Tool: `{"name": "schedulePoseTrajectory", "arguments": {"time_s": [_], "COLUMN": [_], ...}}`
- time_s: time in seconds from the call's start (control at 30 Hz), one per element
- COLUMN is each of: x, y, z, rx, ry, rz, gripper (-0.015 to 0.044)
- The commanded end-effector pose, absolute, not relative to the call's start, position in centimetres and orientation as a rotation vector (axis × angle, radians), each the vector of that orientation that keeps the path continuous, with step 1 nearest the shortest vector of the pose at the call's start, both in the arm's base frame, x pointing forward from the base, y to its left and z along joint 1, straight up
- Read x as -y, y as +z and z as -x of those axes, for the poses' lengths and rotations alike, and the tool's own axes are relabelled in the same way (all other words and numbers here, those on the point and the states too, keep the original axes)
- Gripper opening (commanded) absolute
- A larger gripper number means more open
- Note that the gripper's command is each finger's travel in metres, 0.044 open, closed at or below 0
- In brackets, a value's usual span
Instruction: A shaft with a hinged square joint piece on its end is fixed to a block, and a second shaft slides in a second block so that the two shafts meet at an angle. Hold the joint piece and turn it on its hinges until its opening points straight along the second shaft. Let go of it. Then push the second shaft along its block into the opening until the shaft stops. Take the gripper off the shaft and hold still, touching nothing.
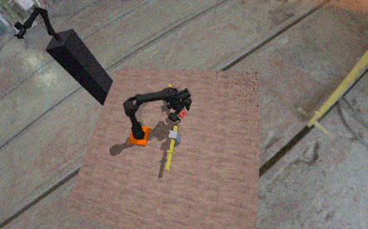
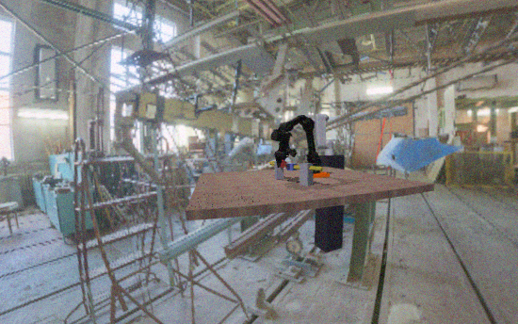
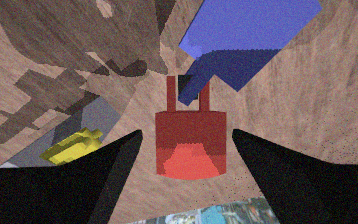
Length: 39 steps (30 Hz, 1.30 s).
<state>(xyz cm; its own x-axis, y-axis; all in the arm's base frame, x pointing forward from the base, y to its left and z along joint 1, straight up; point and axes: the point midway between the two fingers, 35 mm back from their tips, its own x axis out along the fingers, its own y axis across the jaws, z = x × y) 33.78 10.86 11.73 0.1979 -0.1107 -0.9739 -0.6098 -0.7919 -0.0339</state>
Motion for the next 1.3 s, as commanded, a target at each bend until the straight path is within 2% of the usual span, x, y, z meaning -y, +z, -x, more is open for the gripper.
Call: {"name": "schedulePoseTrajectory", "arguments": {"time_s": [0.0, 0.13, 0.47, 1.27], "x": [-10.71, -10.65, -10.65, -10.65], "y": [10.91, 10.51, 10.51, 10.51], "z": [-33.81, -33.87, -33.87, -33.87], "rx": [-0.680, -0.681, -0.681, -0.681], "ry": [1.631, 1.631, 1.631, 1.631], "rz": [2.064, 2.064, 2.064, 2.064], "gripper": [0.0440, 0.0440, 0.0182, 0.0182]}}
